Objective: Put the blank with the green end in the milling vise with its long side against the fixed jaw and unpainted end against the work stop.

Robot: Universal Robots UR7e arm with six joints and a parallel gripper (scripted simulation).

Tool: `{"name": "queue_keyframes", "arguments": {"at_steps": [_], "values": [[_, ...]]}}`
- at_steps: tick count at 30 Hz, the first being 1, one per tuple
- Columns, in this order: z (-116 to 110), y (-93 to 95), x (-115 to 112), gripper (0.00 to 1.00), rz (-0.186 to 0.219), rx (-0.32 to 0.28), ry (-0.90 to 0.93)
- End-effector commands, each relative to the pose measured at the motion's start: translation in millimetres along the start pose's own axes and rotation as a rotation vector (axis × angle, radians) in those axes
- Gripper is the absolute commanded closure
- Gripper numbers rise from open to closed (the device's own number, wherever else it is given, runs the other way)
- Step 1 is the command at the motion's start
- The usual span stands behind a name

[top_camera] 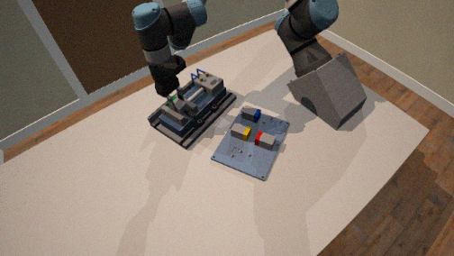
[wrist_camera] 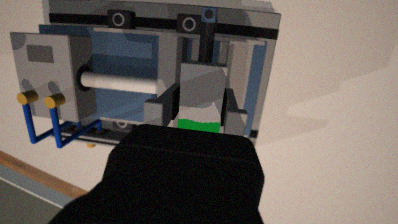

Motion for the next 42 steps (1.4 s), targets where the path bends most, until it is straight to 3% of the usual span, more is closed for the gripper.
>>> {"name": "queue_keyframes", "arguments": {"at_steps": [1,19,20,42], "values": [[-0.1,-0.5,0.2,1.00,-0.001,0.000,0.000],[-0.1,0.3,0.2,1.00,-0.001,0.000,0.000],[-0.1,0.1,0.2,0.00,-0.001,0.000,0.000],[-0.1,0.1,0.2,0.00,-0.001,0.000,0.000]]}}
Point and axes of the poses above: the point where the finger pads meet when closed, its own y axis out along the fingers, its own x axis across the jaws, z = x × y, the point moved 2 cm from there along -y, back along the fingers, and after that the axes turned 12 degrees about y, right-handed, at the moved point
